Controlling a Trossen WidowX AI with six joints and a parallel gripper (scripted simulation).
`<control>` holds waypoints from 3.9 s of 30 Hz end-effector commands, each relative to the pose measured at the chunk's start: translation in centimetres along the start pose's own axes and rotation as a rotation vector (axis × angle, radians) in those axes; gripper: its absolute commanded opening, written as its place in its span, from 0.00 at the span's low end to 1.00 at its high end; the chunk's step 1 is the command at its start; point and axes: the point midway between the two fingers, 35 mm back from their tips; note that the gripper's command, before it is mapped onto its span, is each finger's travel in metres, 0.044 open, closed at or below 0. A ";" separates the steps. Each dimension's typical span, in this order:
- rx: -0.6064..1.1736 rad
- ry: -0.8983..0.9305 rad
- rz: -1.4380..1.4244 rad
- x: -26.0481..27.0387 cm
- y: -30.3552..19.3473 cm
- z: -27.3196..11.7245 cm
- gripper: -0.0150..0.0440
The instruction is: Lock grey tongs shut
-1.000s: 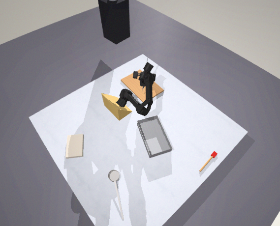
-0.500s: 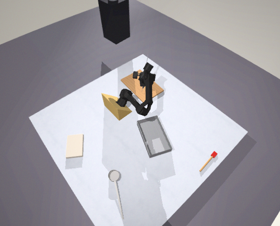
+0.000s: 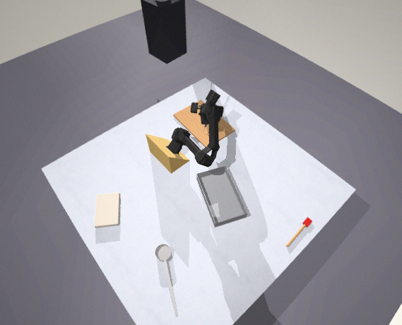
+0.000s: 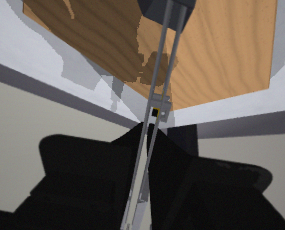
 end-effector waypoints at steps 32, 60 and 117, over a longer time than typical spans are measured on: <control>-0.350 -0.106 -0.181 -0.3 -1.2 1.7 0.00; -0.737 -0.148 -0.160 0.3 -1.1 2.1 0.00; -0.750 -0.117 -0.075 -0.5 3.8 7.6 0.00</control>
Point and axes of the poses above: the point midway between the two fingers, 35 mm back from their tips, its own z axis out along the fingers, its own x axis across the jaws, y = z × x, and after that the axes turned 9 degrees about -z, right-handed
